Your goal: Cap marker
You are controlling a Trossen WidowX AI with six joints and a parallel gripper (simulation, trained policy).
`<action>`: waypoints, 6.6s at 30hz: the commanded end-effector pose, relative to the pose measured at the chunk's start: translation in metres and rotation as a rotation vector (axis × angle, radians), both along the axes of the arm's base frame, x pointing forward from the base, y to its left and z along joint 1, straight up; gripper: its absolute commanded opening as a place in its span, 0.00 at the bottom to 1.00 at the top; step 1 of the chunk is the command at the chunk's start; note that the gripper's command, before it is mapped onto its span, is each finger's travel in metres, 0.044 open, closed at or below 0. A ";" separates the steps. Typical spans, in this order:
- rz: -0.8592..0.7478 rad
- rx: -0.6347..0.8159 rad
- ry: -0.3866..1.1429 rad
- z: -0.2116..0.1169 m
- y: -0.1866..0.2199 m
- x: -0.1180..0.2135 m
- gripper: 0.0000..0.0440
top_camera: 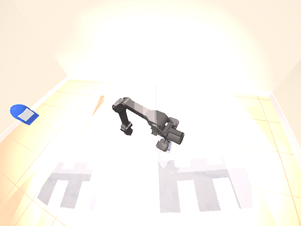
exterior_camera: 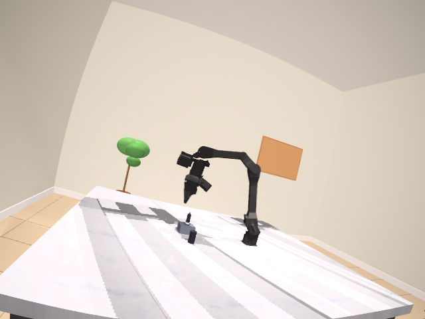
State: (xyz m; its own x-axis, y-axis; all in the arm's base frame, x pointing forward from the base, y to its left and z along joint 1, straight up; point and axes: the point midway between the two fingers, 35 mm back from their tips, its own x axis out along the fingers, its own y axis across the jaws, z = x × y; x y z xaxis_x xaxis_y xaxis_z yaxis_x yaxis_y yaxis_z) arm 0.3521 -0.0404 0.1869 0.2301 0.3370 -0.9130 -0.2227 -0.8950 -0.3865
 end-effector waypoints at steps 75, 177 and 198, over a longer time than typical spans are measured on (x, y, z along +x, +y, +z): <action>0.224 -0.281 0.248 -0.066 0.095 0.016 0.69; 0.179 -0.356 0.255 0.003 0.008 -0.033 0.00; 0.163 -0.317 0.309 -0.031 0.005 -0.035 0.00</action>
State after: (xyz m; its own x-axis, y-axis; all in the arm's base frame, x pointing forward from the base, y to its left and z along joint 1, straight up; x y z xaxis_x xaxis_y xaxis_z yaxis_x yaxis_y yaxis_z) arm 0.3178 -0.0366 0.1643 -0.0878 0.0300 -0.9957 -0.1320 -0.9911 -0.0182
